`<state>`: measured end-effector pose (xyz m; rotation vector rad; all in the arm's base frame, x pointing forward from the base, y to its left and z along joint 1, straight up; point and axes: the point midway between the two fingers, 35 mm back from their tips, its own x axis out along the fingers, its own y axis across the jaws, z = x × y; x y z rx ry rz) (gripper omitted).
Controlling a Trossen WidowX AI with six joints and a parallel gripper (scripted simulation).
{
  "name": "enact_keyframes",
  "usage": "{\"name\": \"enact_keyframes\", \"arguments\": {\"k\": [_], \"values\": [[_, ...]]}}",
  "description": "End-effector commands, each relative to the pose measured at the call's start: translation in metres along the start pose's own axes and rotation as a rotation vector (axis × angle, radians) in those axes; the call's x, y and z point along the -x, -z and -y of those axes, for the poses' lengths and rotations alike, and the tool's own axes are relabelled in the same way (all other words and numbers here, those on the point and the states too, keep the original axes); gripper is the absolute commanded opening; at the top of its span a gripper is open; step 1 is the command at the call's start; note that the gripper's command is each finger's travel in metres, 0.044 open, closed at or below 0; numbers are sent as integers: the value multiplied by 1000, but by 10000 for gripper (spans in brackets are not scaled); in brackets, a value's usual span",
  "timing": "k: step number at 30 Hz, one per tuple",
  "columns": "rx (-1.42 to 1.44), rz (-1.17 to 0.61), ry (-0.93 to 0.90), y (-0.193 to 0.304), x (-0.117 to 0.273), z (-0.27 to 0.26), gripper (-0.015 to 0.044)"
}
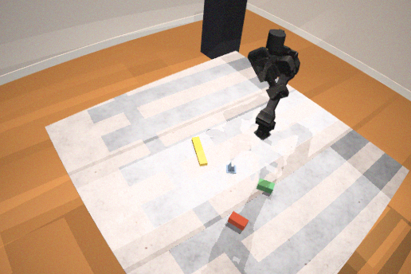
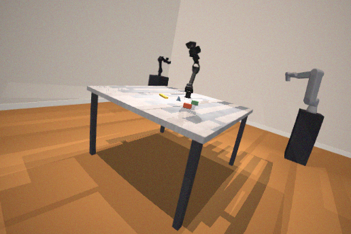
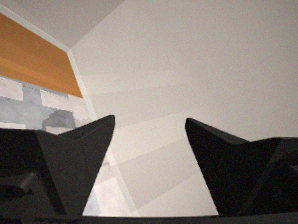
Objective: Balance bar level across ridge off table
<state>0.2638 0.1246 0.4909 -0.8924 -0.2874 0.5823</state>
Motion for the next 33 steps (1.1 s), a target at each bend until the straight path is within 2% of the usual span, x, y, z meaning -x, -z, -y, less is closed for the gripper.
{"name": "enact_keyframes", "arguments": {"k": [1, 16, 33], "values": [[-3, -142, -45, 44, -17, -9, 315], [-31, -584, -258, 192, -31, -45, 315], [-131, -979, -610, 329, 20, -102, 315]]}}
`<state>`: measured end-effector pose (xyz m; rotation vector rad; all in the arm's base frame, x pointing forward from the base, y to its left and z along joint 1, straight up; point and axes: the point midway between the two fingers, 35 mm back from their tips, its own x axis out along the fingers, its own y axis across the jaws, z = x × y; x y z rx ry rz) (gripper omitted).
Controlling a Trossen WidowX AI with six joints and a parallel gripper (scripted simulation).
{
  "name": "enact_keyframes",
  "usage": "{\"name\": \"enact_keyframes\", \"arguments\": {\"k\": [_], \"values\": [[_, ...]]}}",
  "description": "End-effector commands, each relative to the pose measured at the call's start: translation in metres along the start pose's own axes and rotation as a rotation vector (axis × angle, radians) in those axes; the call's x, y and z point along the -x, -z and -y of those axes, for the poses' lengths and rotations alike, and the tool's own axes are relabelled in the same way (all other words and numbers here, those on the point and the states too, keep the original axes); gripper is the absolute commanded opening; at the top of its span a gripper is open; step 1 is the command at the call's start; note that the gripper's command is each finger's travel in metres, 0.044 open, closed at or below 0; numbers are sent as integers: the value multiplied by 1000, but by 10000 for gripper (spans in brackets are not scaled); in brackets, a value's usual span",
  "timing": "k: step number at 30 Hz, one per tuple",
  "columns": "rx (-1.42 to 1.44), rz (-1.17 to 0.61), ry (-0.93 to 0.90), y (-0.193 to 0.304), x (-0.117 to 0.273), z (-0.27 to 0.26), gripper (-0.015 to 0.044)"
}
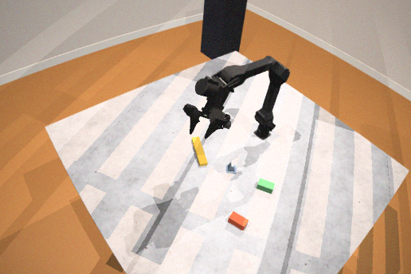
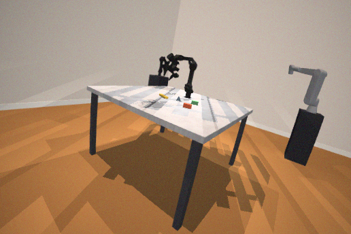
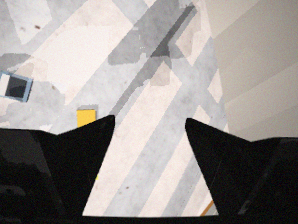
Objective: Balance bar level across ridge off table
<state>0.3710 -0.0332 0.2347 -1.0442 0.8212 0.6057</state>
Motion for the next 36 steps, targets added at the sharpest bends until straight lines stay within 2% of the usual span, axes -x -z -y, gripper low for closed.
{"name": "enact_keyframes", "arguments": {"k": [1, 16, 22, 30, 36], "values": [[-6, -85, -104, 30, -19, -13, 315], [-38, -289, -496, 124, -56, -71, 315], [-38, -290, -501, 125, -58, -72, 315], [-38, -290, -501, 135, -91, -91, 315], [-39, -290, -501, 137, -94, -93, 315]]}}
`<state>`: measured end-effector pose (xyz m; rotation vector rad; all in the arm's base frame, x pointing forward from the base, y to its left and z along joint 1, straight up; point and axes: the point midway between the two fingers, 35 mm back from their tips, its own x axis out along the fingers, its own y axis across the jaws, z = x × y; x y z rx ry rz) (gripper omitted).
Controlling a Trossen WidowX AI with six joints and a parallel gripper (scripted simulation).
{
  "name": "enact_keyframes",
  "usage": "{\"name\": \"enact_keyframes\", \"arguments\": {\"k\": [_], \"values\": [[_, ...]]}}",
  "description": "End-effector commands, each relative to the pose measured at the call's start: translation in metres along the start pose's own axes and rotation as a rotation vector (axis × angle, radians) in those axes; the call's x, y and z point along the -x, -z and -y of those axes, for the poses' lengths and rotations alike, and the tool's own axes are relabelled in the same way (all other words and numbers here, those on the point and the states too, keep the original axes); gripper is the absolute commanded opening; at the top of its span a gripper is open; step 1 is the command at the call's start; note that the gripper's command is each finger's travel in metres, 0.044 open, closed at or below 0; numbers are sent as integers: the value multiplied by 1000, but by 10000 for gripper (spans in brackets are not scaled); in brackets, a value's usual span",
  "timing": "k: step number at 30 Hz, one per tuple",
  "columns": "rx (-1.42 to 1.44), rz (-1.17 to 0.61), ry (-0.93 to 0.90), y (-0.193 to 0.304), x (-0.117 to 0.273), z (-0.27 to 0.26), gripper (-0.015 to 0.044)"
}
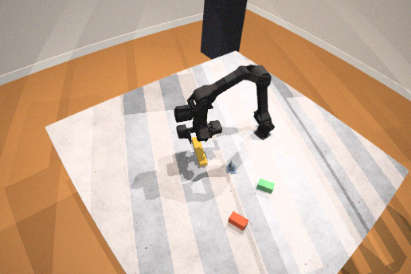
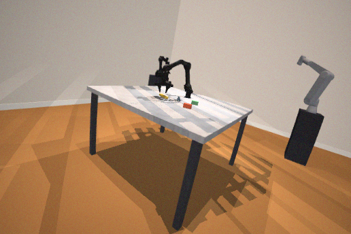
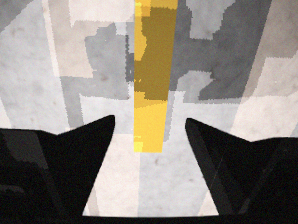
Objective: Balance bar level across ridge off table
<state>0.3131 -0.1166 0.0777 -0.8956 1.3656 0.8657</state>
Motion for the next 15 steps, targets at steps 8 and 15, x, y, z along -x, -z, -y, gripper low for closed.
{"name": "enact_keyframes", "arguments": {"k": [8, 15], "values": [[5, -3, 3, 1, -14, 0, 315], [5, -3, 3, 1, -25, 0, 315]]}}
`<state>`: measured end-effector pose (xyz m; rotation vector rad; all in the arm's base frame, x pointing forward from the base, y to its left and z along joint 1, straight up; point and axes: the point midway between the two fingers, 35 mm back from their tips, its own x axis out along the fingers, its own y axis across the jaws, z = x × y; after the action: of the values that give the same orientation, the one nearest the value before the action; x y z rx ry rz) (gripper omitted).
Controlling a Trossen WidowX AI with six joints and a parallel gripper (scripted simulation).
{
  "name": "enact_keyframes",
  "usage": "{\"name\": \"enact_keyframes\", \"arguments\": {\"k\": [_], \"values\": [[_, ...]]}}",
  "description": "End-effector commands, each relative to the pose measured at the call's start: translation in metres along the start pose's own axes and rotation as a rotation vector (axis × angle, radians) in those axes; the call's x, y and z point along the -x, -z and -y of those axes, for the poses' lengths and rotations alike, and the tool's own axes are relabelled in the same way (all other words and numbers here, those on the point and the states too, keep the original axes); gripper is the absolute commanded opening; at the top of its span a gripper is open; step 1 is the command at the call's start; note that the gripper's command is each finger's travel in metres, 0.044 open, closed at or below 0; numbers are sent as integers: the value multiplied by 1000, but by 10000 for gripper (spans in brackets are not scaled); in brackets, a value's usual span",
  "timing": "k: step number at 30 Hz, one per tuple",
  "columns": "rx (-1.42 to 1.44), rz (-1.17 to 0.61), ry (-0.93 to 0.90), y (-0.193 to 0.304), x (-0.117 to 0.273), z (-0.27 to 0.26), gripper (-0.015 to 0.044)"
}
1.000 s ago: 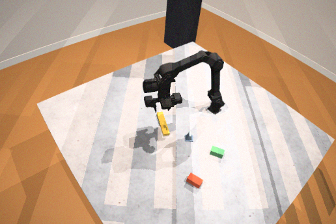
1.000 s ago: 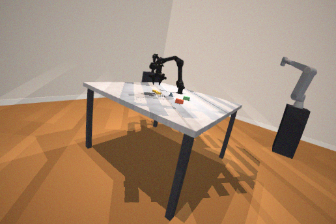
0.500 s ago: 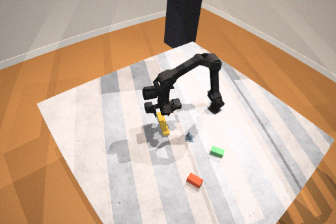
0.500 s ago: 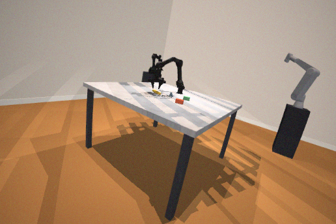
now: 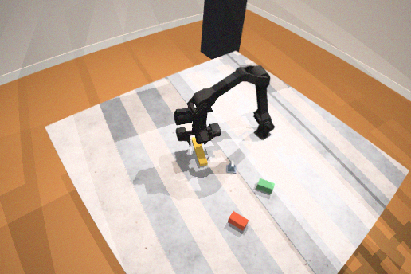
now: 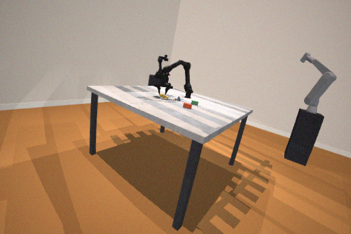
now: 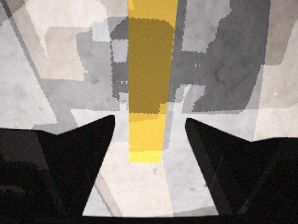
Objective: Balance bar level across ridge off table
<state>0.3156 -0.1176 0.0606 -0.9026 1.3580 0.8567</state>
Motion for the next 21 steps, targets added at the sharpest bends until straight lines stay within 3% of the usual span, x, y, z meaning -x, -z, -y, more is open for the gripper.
{"name": "enact_keyframes", "arguments": {"k": [1, 19, 21], "values": [[5, -4, -9, 1, -10, -3, 315], [5, -4, -10, 1, -12, -3, 315], [0, -1, -7, 0, -11, -2, 263]]}}
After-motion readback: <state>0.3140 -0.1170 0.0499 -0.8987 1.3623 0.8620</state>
